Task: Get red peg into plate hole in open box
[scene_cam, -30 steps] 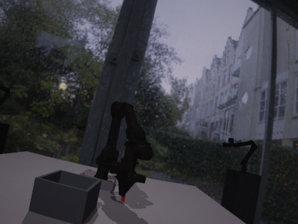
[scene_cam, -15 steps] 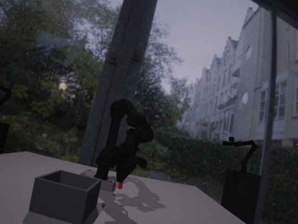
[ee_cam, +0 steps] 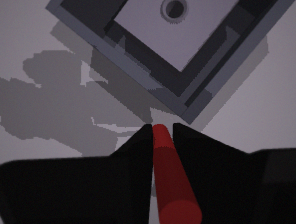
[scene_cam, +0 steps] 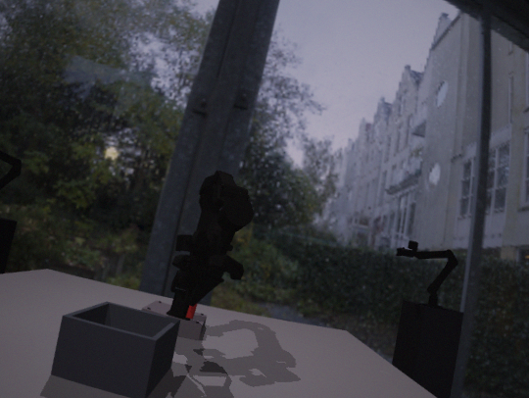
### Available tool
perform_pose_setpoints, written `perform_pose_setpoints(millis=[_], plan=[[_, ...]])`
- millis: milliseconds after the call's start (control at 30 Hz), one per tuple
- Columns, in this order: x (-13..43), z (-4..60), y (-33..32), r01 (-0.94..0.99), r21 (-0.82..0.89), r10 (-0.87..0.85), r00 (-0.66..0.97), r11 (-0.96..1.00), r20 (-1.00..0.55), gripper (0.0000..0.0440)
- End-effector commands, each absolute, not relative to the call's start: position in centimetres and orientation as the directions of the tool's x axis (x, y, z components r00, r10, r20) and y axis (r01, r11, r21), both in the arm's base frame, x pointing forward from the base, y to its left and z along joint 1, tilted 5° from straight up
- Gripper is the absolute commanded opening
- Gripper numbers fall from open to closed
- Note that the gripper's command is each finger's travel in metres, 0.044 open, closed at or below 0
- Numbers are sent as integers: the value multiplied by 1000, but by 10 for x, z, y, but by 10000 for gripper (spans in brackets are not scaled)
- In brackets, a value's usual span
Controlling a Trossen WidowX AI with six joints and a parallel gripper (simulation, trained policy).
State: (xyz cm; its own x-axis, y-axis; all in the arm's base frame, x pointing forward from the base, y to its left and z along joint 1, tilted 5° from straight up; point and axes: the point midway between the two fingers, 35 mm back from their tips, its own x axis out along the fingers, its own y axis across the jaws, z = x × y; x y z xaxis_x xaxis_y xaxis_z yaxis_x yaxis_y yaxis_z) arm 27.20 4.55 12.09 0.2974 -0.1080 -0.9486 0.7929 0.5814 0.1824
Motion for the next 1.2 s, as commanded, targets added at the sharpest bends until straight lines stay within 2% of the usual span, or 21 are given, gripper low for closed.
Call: perform_pose_setpoints(millis=[0,500,1067,1167], plan=[[284,126,31,802,186,-130,310,568,-942,0],[313,118,-22,848,177,-175,299,499,-938,0],[333,81,-52,876,145,-143,234,461,-962,10],[334,71,-54,875,127,-139,215,466,-967,38]])
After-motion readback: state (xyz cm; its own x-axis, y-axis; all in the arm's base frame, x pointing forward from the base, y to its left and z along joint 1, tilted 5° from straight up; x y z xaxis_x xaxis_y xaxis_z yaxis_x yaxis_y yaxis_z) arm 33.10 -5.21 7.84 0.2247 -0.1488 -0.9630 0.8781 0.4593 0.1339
